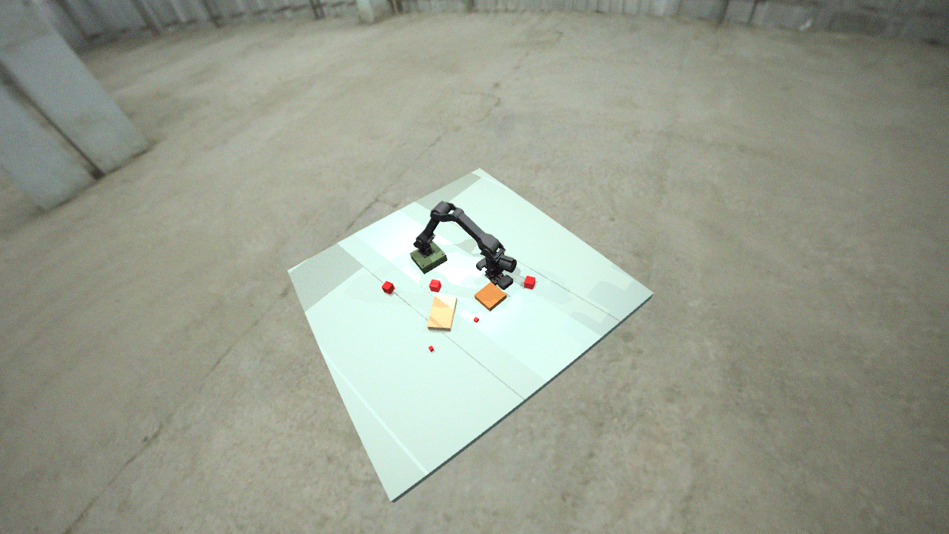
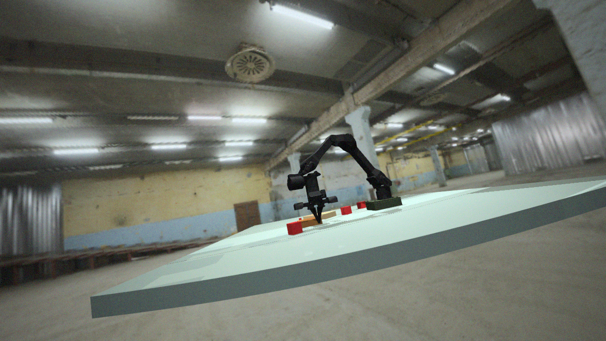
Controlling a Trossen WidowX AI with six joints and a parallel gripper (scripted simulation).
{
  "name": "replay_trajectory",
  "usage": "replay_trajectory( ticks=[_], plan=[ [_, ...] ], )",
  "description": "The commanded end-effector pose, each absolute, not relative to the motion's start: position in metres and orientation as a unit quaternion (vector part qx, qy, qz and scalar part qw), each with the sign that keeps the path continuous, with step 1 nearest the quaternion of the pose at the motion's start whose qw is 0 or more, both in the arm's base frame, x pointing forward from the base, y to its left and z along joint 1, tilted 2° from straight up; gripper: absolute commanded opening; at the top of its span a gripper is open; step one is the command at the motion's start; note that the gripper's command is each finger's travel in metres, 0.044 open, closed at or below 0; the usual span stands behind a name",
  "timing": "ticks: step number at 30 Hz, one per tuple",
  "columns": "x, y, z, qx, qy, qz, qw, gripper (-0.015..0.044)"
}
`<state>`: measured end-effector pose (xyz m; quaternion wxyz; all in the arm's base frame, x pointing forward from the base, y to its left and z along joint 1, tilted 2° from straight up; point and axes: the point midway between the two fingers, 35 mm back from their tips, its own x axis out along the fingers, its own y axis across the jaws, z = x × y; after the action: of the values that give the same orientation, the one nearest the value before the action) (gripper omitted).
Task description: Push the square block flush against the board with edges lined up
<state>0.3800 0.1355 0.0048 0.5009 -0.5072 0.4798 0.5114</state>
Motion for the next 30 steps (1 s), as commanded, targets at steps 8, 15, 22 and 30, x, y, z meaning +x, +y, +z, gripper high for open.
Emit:
replay_trajectory(
  ticks=[8, 15, 22, 30],
  plan=[
    [0.381, 0.118, 0.003, -0.507, 0.482, 0.510, 0.500, 0.0000],
    [0.383, 0.108, 0.003, -0.507, 0.482, 0.510, 0.500, 0.0000],
    [0.384, 0.099, 0.003, -0.508, 0.483, 0.509, 0.500, 0.0000],
    [0.387, 0.088, 0.003, -0.508, 0.483, 0.509, 0.500, 0.0000]
  ],
)
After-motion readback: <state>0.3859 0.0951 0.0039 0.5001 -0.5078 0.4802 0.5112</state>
